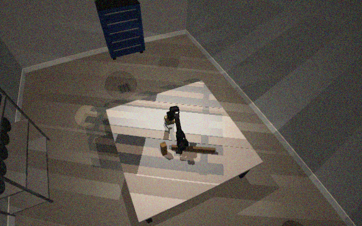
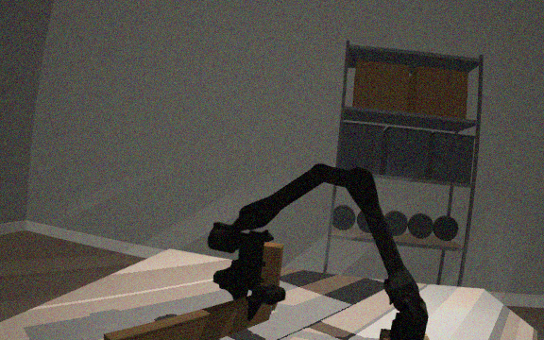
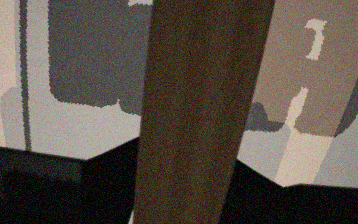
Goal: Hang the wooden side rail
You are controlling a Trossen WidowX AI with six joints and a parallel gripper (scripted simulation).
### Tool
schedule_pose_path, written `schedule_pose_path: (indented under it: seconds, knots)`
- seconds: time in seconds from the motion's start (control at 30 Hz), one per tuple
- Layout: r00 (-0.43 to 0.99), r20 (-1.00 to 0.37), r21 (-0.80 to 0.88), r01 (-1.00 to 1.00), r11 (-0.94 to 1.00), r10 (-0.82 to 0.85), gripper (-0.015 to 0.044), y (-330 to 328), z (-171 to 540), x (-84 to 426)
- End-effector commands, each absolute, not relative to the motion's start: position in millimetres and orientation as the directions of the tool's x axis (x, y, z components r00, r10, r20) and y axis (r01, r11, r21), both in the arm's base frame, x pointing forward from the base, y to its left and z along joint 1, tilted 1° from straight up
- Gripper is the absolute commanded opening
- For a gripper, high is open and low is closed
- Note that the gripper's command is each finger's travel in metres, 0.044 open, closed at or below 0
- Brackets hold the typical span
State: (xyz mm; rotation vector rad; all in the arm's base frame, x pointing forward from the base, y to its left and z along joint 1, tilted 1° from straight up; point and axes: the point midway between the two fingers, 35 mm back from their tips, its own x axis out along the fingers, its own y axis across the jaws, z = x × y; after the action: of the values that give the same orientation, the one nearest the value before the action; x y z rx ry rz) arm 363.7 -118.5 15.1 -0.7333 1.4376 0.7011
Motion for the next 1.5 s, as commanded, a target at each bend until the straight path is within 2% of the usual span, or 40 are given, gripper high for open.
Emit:
schedule_pose_path:
  seconds: [0.0, 1.47]
  knots:
    - [0.021, -1.000, -0.022, -0.819, 0.573, -0.008, 0.0000, -116.7, 15.1, 364.2]
    - [0.019, -1.000, -0.020, -0.974, 0.224, -0.007, 0.0000, -107.4, 14.8, 342.3]
